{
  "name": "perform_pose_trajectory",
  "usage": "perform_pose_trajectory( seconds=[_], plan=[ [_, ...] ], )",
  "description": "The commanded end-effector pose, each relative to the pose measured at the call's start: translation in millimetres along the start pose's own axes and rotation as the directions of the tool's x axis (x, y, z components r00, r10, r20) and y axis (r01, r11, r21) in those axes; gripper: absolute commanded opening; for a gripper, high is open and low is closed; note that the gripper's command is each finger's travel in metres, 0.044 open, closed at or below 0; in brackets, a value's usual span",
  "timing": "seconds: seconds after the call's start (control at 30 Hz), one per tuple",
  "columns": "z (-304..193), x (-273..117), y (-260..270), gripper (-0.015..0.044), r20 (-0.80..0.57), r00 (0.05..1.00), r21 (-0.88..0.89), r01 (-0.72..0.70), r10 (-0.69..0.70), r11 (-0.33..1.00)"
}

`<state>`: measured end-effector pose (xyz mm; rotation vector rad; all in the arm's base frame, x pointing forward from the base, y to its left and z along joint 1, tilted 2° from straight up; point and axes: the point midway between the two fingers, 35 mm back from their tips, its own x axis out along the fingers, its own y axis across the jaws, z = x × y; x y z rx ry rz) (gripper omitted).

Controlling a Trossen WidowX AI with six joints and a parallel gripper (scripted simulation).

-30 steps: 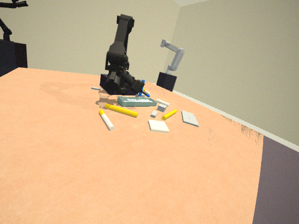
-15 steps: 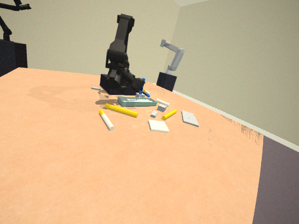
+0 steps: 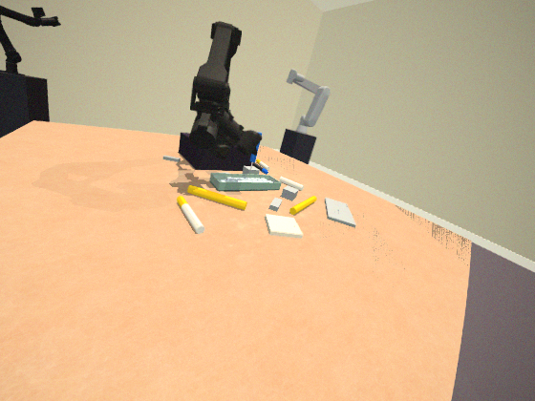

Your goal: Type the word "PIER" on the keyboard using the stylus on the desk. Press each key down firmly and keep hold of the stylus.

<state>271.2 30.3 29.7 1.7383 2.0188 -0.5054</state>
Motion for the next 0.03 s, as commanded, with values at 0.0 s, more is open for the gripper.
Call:
perform_pose_trajectory(
  seconds=[0.0],
  plan=[
    [0.1,0.0,0.0,0.0081,0.000,1.000,0.000,0.000,0.000,1.000]
  ],
)
